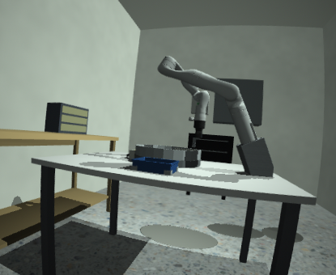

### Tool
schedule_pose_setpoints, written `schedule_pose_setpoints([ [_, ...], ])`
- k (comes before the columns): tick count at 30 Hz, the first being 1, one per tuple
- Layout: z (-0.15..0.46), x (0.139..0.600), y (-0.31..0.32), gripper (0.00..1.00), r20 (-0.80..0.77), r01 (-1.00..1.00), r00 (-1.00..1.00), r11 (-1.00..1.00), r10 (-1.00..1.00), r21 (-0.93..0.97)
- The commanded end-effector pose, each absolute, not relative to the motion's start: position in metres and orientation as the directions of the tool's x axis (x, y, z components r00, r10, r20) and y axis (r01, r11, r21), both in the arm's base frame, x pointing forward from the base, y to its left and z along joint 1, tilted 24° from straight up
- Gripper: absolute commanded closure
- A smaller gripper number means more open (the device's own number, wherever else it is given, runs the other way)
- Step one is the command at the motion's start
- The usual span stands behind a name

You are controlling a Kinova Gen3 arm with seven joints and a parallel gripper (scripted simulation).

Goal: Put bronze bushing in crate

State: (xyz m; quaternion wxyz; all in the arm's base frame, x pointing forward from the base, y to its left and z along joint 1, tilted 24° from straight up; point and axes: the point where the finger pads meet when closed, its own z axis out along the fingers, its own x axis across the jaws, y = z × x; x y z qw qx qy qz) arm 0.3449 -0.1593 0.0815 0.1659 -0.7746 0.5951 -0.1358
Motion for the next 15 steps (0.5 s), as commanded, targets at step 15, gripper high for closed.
schedule_pose_setpoints([
  [15, 0.0729, 0.3449, -0.1589, 0.6, 0.009, -0.881, 0.253, -0.234, -0.967, -0.411],
])
